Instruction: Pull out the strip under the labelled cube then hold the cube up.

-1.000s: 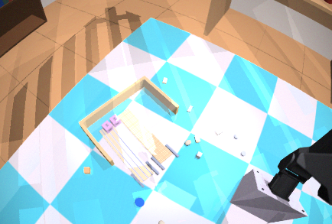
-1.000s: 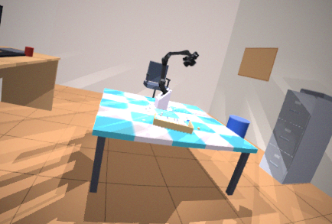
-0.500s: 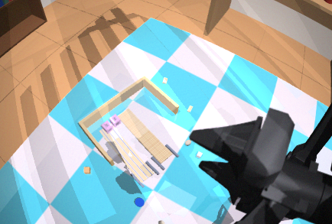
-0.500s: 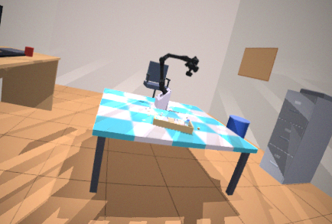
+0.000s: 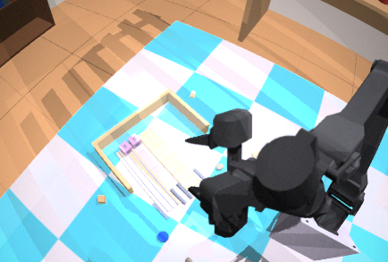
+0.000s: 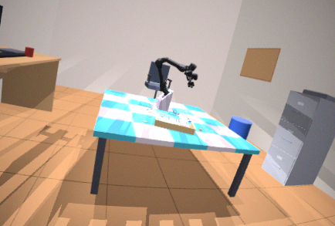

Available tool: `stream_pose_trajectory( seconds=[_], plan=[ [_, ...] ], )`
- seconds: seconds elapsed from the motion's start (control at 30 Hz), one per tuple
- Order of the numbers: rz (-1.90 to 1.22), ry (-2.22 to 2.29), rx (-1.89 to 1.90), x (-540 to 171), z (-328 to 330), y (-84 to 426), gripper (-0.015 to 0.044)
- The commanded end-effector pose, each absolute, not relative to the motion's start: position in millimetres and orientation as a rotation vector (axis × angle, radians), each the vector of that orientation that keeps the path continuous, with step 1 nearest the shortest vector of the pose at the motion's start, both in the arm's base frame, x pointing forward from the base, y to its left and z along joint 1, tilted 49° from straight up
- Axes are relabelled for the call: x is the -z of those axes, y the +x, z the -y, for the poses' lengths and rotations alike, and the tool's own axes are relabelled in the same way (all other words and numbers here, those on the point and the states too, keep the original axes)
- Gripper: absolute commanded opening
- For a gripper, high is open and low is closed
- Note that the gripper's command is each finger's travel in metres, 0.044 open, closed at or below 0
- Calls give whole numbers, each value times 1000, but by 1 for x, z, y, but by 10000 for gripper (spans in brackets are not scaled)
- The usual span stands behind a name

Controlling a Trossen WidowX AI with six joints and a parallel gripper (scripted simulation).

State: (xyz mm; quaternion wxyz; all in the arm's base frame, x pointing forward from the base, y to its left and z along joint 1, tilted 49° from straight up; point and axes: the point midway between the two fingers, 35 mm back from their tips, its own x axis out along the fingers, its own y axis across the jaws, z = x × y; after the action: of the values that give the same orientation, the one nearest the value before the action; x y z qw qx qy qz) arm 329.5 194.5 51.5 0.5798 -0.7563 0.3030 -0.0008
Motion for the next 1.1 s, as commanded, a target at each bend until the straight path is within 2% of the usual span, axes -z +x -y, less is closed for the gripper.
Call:
stream_pose_trajectory(
  seconds=[0.0, 0.5, 1.07],
  plan=[
    [-730, -1423, 106, -35, -126, 337, 400],
    [-604, -812, 361, -35, -5, 312, 400],
    [-596, -793, 370, -36, -1, 310, 400]
  ],
)
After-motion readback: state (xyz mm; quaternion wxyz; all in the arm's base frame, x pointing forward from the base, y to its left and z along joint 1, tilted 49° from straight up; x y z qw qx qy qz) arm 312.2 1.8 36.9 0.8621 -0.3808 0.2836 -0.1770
